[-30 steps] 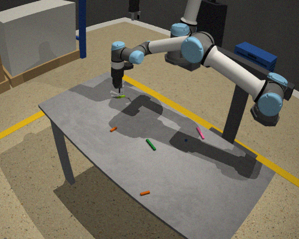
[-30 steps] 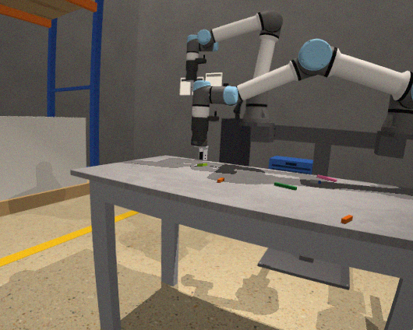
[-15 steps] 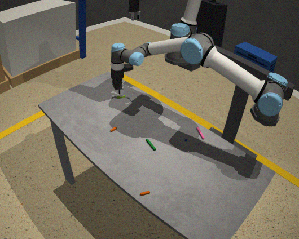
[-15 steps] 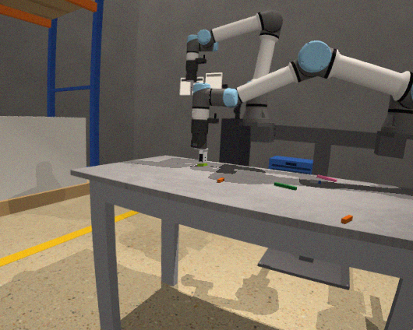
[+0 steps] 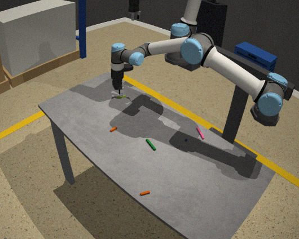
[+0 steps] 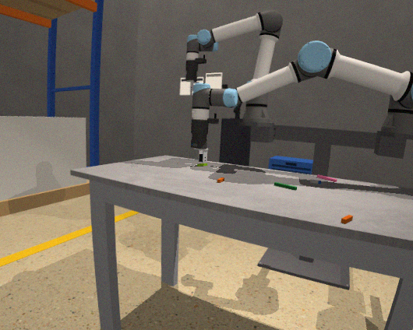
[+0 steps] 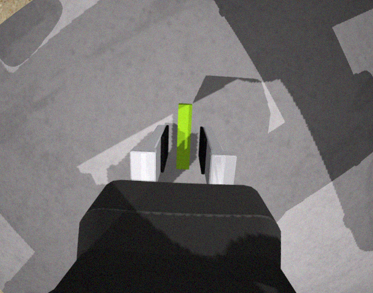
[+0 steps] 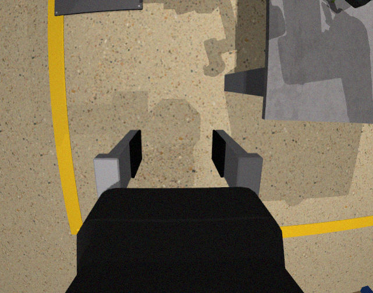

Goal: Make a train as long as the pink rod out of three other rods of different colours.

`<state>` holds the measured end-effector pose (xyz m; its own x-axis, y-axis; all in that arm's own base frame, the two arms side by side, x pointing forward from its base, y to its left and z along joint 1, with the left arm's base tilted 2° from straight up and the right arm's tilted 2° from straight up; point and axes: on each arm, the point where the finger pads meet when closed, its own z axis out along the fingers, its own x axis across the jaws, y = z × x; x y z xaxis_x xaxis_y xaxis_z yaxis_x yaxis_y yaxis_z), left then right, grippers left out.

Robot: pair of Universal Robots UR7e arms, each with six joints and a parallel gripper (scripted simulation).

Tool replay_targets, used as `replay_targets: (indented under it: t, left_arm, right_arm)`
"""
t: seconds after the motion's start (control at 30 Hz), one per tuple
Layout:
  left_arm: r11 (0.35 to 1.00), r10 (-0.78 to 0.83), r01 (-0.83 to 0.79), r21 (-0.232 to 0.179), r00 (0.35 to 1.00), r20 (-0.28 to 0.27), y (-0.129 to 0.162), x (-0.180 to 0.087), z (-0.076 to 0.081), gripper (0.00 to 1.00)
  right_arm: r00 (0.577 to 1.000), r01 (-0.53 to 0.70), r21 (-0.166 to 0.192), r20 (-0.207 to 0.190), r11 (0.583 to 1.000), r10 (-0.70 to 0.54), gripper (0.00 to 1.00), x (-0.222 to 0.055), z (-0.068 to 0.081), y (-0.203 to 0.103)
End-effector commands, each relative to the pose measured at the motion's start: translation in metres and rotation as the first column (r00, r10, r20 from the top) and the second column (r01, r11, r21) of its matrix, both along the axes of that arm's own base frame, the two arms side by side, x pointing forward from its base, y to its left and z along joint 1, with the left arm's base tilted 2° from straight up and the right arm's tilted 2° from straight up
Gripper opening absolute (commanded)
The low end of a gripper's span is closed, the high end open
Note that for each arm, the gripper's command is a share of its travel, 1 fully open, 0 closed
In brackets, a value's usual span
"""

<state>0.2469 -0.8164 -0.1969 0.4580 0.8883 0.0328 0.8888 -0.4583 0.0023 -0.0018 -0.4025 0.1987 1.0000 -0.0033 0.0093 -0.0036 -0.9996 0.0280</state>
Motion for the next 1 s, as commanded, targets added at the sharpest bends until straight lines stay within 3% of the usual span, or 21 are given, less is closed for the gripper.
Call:
replay_targets:
  t: [0.0, 0.97]
  left_arm:
    - [1.000, 0.000, 0.000, -0.004, 1.000, 0.001, -0.001, 0.000, 0.002, 0.54]
    - [1.000, 0.000, 0.000, -0.004, 1.000, 0.001, -0.001, 0.000, -0.013, 0.54]
  right_arm:
    - [1.000, 0.000, -0.002, 0.001, 1.000, 0.000, 1.00, 0.000, 0.001, -0.001]
    - [1.000, 0.000, -0.002, 0.001, 1.000, 0.000, 1.00, 0.000, 0.001, -0.001]
